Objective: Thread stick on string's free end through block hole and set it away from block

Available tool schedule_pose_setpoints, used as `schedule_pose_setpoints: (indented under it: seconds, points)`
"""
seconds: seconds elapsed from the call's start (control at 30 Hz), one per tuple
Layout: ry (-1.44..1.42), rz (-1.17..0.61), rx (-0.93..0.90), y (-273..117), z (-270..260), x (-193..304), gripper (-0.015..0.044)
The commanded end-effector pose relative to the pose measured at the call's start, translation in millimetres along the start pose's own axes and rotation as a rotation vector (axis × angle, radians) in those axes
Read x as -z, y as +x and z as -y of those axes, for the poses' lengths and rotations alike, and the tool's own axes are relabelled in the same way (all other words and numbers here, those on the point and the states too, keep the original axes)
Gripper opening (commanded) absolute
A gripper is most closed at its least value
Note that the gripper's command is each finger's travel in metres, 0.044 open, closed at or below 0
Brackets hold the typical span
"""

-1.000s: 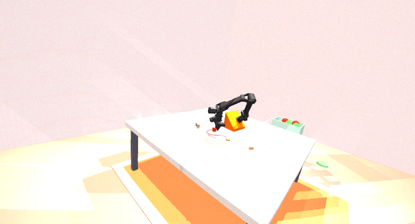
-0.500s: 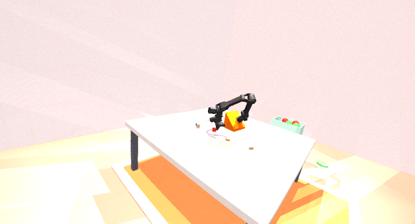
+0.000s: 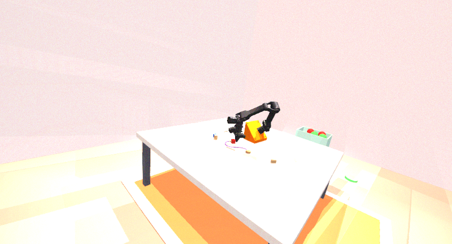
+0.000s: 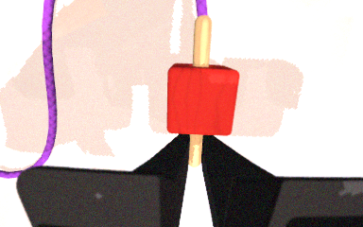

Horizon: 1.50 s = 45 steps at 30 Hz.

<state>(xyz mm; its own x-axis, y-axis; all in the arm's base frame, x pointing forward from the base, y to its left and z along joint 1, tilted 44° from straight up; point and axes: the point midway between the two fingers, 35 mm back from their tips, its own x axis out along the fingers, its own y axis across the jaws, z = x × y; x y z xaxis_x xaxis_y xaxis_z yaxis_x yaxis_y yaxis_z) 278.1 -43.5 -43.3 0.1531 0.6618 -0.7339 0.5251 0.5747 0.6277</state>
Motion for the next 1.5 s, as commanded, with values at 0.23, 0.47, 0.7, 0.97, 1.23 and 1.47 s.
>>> schedule_pose_setpoints:
  seconds: [0.23, 0.47, 0.7, 0.97, 1.23, 1.47]
  points:
    - [0.008, -0.004, 0.0, 2.0, 1.2, 14.4, 0.0]
    - [0.008, -0.004, 0.0, 1.5, 1.3, 21.7, 0.0]
    - [0.009, -0.004, 0.0, 1.2, 1.3, 28.9, 0.0]
    - [0.009, -0.004, 0.0, 1.0, 1.2, 37.2, 0.0]
    - [0.009, -0.005, 0.0, 0.8, 1.1, 45.5, 0.0]
    - [0.009, -0.005, 0.0, 0.6, 1.0, 52.7, 0.0]
